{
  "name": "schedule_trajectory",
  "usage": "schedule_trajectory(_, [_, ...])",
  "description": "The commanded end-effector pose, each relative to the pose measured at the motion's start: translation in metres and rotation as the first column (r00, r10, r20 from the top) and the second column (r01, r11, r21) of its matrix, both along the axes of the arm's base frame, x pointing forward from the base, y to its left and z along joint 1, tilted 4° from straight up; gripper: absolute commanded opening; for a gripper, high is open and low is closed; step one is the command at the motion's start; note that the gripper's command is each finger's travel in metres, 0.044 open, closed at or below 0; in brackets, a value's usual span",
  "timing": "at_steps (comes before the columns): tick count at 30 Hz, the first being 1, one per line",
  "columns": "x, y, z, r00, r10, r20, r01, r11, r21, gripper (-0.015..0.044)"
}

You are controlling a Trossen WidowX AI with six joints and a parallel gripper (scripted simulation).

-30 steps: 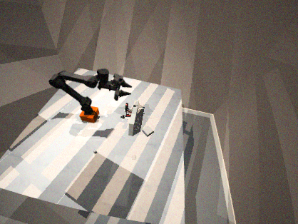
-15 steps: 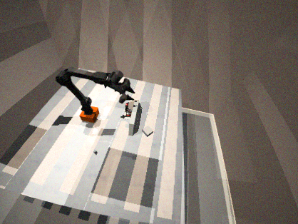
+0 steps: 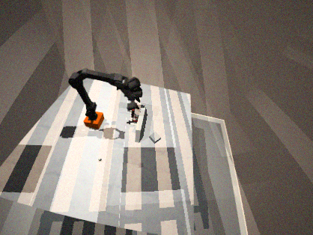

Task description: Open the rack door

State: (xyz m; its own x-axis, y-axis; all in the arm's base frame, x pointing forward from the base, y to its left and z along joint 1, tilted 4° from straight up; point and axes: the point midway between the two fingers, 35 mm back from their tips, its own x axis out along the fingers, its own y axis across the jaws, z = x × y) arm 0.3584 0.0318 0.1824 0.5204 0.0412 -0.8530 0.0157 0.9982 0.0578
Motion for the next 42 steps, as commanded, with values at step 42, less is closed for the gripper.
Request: schedule_trajectory(42, [-0.030, 0.014, -0.068, 0.830, -0.057, -0.555, 0.031, 0.998, -0.057, 0.0299])
